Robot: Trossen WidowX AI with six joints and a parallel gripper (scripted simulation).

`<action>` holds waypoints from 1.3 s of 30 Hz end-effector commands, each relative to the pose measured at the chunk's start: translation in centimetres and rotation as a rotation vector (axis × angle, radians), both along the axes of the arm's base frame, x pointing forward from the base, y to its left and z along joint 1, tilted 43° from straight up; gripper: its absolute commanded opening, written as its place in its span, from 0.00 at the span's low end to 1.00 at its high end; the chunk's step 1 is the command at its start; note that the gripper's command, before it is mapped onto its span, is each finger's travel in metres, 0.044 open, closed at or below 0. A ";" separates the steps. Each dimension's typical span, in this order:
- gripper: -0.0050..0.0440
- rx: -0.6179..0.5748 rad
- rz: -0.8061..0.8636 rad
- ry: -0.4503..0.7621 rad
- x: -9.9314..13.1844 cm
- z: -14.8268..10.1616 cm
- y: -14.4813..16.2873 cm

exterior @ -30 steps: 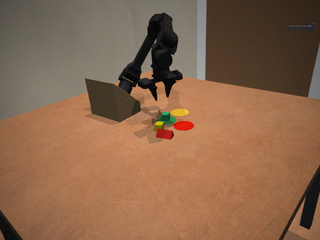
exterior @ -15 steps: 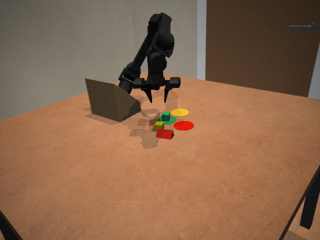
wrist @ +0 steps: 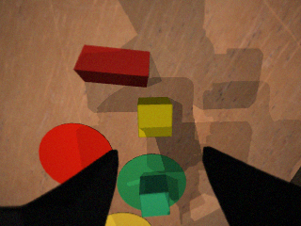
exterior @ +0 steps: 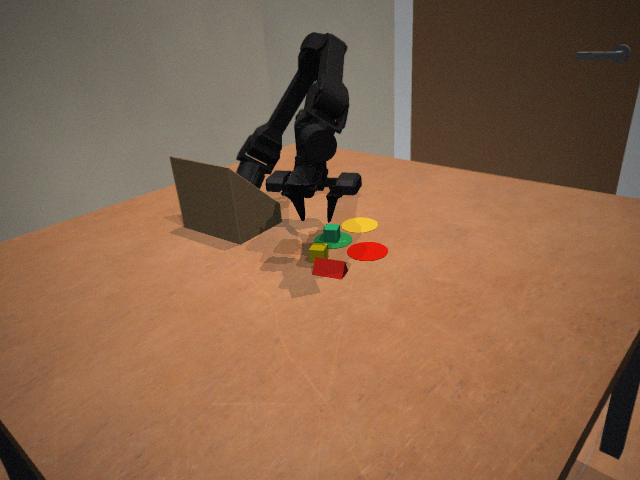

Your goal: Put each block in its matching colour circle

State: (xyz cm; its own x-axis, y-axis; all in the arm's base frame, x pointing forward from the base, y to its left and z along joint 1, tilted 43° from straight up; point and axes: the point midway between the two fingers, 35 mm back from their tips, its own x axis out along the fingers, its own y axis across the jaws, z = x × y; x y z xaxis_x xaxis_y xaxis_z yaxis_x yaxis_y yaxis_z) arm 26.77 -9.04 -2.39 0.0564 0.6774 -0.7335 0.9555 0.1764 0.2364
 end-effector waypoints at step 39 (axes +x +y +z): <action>0.45 -0.011 -0.007 -0.017 0.9 -5.2 4.9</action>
State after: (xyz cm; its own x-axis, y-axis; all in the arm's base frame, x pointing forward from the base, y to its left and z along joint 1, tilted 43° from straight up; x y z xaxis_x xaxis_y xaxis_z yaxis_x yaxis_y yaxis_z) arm 27.29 -3.94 -7.90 0.0587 0.6750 -0.7355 0.9553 0.1759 0.2377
